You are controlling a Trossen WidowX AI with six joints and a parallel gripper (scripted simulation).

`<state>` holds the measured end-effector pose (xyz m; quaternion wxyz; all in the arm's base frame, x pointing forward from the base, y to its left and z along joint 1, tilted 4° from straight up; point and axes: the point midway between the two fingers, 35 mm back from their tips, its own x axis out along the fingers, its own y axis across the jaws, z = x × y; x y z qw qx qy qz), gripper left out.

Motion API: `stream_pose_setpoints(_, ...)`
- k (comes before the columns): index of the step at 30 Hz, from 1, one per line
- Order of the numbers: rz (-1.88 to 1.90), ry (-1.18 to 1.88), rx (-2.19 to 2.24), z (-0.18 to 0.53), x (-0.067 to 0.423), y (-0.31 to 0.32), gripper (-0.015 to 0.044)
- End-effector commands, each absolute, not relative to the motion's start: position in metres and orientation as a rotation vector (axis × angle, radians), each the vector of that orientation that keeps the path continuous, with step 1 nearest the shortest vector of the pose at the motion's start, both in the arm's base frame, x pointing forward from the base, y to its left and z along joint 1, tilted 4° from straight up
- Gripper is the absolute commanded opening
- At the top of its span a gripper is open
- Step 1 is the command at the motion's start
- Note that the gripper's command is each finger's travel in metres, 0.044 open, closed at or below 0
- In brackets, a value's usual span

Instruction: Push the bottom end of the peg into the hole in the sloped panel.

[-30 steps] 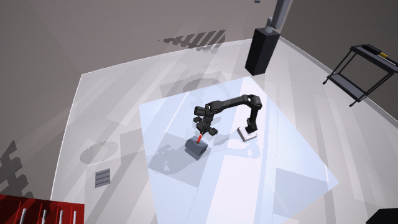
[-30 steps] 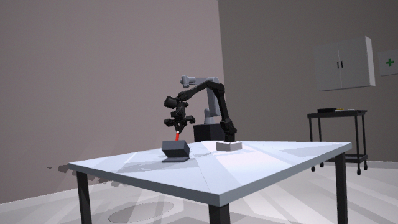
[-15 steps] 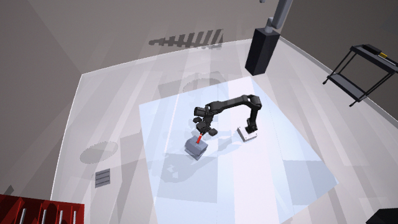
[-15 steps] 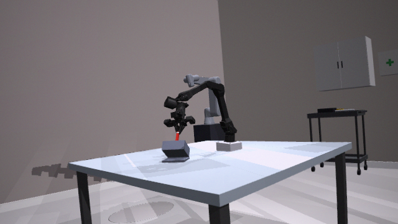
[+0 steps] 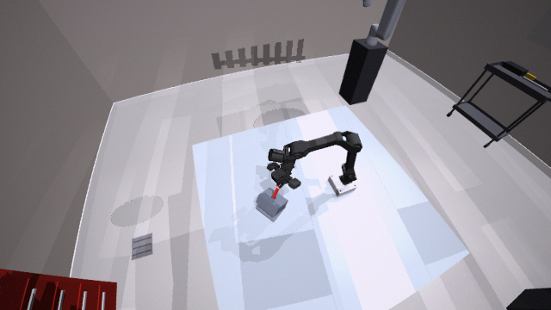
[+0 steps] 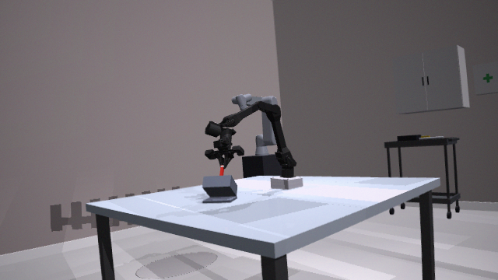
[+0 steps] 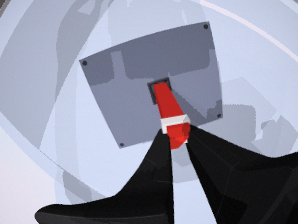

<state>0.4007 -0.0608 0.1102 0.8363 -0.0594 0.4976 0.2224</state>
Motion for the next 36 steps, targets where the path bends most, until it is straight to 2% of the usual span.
stream_pose_setpoints(1, 0.466, 1.059, -0.121, 0.1076, 0.4015, -0.0607, 0.0000)
stream_pose_setpoints(36, 0.466, 1.058, -0.121, 0.0998, 0.4102, -0.0557, 0.0000)
